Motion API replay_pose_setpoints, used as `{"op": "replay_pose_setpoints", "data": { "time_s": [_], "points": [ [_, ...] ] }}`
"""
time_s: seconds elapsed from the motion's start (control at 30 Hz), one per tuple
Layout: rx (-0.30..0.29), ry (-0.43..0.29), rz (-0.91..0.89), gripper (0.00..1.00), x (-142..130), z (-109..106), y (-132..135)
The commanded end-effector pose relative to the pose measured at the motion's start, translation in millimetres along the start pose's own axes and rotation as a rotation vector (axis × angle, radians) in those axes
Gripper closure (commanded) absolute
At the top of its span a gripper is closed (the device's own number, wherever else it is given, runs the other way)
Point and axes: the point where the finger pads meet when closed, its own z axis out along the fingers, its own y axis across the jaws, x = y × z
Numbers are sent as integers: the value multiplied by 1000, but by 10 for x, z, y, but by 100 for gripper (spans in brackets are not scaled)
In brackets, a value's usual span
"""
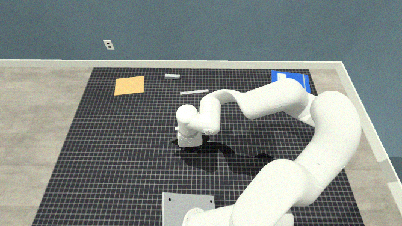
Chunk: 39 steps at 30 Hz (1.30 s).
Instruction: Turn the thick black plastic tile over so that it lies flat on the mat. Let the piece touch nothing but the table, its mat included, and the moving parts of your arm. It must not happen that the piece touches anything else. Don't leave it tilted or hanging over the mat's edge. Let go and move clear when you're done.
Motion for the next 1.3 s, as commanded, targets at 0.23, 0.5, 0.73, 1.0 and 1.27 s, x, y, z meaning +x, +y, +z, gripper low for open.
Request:
{"op": "replay_pose_setpoints", "data": {
  "time_s": [0.23, 0.5, 0.73, 1.0, 1.27],
  "points": [
    [2, 4, 0, 8, 10, 52, -11],
    [2, 4, 0, 8, 10, 65, -11],
    [2, 4, 0, 8, 10, 66, -11],
    [2, 4, 0, 8, 10, 66, -11],
    [2, 4, 0, 8, 16, 66, -16]
  ]
}}
